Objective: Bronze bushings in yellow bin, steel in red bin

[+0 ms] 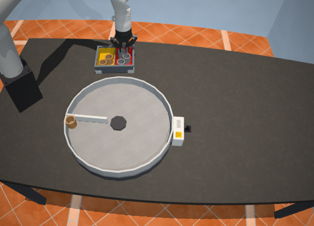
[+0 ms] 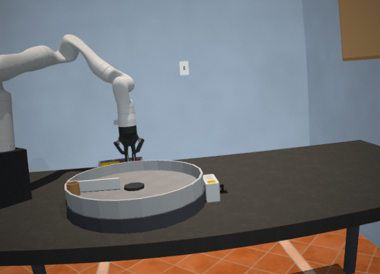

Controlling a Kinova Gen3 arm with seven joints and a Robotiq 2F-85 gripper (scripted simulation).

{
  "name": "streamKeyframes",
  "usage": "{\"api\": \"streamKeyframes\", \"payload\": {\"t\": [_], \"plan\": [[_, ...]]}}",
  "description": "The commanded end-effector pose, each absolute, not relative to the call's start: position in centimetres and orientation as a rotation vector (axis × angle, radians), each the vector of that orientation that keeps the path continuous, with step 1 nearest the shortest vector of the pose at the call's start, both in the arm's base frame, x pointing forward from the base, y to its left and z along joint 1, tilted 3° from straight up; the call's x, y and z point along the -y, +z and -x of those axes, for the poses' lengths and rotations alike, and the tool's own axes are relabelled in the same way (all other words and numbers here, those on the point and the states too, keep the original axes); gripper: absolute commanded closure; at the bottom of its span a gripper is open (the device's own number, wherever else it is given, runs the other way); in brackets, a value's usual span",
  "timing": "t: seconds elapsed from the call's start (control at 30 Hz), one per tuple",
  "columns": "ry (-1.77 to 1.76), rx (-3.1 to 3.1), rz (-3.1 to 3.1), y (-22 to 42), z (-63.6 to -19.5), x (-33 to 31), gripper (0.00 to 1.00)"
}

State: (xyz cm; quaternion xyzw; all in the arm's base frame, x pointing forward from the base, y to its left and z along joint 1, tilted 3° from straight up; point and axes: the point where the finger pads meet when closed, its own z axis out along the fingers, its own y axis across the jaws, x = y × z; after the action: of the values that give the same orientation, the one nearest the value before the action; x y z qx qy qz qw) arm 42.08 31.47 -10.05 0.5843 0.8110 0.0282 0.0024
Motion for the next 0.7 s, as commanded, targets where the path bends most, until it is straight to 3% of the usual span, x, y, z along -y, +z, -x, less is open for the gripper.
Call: {"api": "streamKeyframes", "payload": {"t": [0.0, 0.67], "plan": [[0.094, -2.544, -1.833, -9.86, -42.14, -31.60, 0.81], [0.094, -2.544, -1.833, -9.26, -42.11, -31.57, 0.81]]}}
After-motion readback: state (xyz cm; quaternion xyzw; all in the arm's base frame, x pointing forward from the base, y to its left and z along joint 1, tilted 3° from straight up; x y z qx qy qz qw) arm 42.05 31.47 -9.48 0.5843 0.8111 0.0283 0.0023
